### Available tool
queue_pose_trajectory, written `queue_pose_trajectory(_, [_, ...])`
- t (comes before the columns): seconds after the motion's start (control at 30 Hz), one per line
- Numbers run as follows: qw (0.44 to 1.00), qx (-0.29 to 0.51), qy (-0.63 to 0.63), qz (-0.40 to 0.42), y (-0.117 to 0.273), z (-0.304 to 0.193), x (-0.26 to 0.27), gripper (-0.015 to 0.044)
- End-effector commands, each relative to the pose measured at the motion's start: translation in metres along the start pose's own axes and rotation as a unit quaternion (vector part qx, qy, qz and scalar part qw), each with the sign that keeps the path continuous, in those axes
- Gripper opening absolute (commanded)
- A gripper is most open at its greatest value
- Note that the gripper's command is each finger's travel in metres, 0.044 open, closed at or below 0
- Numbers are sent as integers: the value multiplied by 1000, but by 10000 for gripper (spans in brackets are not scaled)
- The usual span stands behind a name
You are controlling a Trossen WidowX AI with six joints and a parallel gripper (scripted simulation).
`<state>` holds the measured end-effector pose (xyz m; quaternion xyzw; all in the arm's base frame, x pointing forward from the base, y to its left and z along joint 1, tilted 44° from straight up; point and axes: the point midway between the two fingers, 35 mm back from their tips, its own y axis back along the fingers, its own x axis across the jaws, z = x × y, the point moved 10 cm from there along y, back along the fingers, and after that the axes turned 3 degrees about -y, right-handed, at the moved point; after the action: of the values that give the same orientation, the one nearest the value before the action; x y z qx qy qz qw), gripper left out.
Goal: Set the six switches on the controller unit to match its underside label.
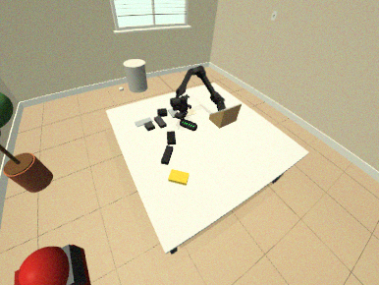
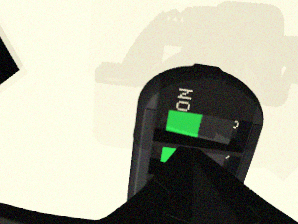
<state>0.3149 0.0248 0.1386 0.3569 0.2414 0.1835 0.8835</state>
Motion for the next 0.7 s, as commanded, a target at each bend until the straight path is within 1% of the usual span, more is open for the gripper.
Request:
queue_pose_trajectory(0.0, [1000,-3,-4,5,12,2,0,0])
queue_pose_trajectory(0.1, [1000,-1,-5,5,13,-5,-1,0])
queue_pose_trajectory(0.27, [1000,-1,-6,5,15,-47,-12,0])
queue_pose_trajectory(0.67, [1000,-2,-6,4,16,-49,-13,0])
